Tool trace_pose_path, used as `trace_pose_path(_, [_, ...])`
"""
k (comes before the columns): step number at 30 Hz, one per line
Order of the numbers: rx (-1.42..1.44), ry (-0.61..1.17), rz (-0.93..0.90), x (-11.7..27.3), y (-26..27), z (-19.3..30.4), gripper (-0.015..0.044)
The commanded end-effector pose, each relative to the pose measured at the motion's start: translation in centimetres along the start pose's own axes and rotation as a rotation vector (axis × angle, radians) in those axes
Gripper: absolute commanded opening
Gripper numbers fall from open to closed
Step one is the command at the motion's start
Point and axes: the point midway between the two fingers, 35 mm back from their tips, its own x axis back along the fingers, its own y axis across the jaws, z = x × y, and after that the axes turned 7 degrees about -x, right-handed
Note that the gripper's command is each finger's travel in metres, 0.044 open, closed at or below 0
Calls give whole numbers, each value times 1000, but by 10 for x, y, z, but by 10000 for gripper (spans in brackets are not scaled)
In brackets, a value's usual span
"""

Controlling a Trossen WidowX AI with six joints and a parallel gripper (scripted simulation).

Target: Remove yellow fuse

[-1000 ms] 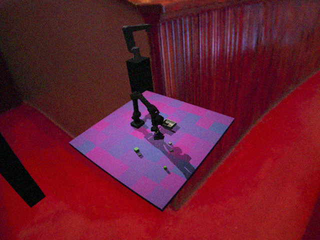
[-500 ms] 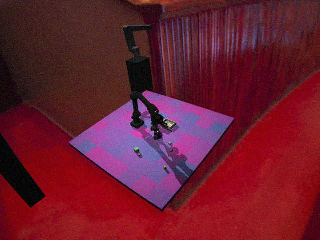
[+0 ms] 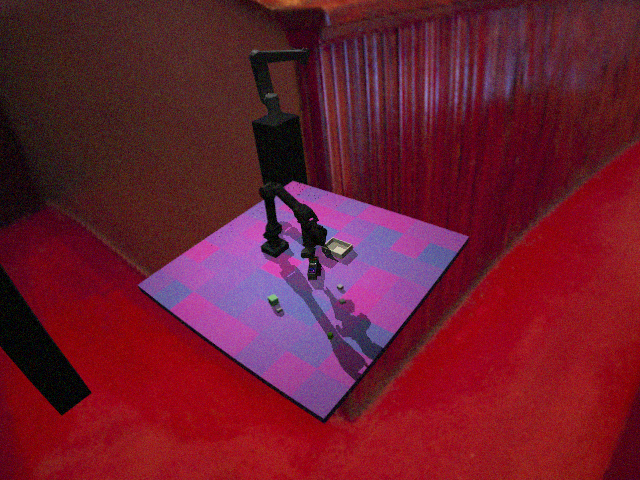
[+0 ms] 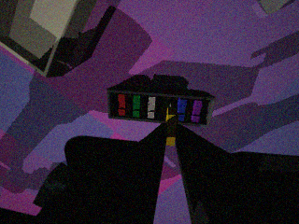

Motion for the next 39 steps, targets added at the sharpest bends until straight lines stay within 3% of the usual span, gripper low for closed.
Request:
trace_pose_path(1, [-1,-1,-5,2,6,-5,0])
trace_pose_path(21, [-2,-6,-17,4,98,-65,0])
trace_pose_path(39, [-2,-8,-23,6,192,-88,0])
